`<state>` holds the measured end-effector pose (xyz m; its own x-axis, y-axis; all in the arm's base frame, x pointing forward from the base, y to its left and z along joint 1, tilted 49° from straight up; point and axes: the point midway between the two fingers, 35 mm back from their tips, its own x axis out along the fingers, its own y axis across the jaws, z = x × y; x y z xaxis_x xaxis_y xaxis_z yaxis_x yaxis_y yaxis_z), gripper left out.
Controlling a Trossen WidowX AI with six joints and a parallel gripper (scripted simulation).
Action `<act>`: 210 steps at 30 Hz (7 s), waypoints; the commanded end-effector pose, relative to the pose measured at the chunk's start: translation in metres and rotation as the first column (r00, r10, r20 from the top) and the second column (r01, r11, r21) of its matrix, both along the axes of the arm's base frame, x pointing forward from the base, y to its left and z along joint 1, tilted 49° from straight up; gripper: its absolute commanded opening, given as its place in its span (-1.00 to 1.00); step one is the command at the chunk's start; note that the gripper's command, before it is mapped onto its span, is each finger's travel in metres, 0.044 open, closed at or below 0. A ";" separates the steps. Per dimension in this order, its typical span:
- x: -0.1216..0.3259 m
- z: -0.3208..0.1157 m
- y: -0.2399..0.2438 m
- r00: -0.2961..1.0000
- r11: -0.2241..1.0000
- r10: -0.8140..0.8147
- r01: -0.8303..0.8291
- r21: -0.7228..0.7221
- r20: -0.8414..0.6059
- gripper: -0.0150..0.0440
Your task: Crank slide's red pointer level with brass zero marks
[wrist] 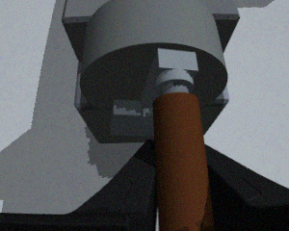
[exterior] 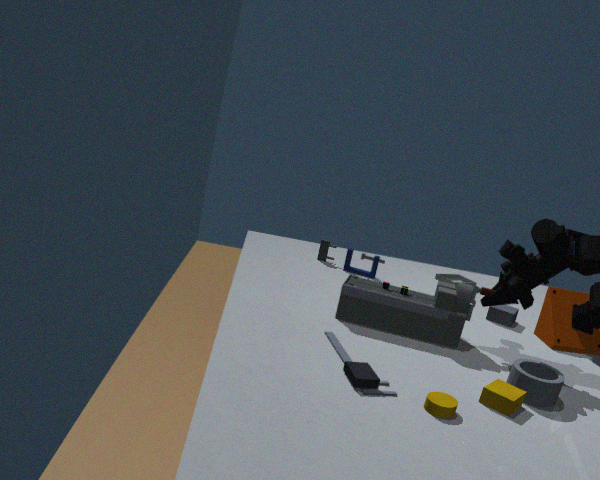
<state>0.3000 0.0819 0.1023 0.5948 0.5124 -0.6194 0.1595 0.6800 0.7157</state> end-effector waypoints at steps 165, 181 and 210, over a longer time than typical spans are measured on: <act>0.000 0.001 0.002 1.000 1.000 0.003 -0.003 0.003 0.002 0.84; 0.007 0.033 -0.035 1.000 1.000 0.004 -0.004 0.001 0.001 1.00; 0.085 0.052 -0.084 0.981 0.988 0.152 -0.156 0.022 0.116 1.00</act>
<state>0.3686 0.0031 0.1552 0.5692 0.6012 -0.5609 0.0198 0.6719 0.7404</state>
